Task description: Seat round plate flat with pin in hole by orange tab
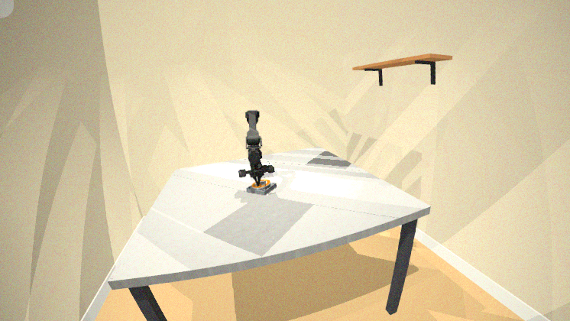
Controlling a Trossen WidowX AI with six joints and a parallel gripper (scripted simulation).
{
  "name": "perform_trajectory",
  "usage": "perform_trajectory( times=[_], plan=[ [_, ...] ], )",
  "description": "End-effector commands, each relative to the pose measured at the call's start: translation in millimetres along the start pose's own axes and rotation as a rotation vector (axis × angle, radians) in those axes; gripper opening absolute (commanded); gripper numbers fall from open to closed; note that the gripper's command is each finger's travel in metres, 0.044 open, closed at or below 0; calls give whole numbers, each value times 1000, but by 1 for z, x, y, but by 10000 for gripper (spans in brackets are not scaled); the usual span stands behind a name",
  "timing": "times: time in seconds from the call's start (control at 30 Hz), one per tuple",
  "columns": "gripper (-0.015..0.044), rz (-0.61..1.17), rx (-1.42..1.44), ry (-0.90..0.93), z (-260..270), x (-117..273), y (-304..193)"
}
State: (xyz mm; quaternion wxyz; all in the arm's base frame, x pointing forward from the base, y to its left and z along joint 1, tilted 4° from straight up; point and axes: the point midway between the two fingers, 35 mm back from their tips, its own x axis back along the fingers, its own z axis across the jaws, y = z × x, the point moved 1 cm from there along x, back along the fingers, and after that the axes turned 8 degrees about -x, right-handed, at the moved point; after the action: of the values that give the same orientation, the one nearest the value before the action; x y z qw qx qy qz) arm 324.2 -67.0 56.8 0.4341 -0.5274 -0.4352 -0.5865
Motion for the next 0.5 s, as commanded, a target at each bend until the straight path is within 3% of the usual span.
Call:
perform_trajectory(
  times=[0.0,0.47],
  plan=[
    [0,-3,3,6,7,1,2],
    [0,-3,3,8,23,3,2]
  ],
)
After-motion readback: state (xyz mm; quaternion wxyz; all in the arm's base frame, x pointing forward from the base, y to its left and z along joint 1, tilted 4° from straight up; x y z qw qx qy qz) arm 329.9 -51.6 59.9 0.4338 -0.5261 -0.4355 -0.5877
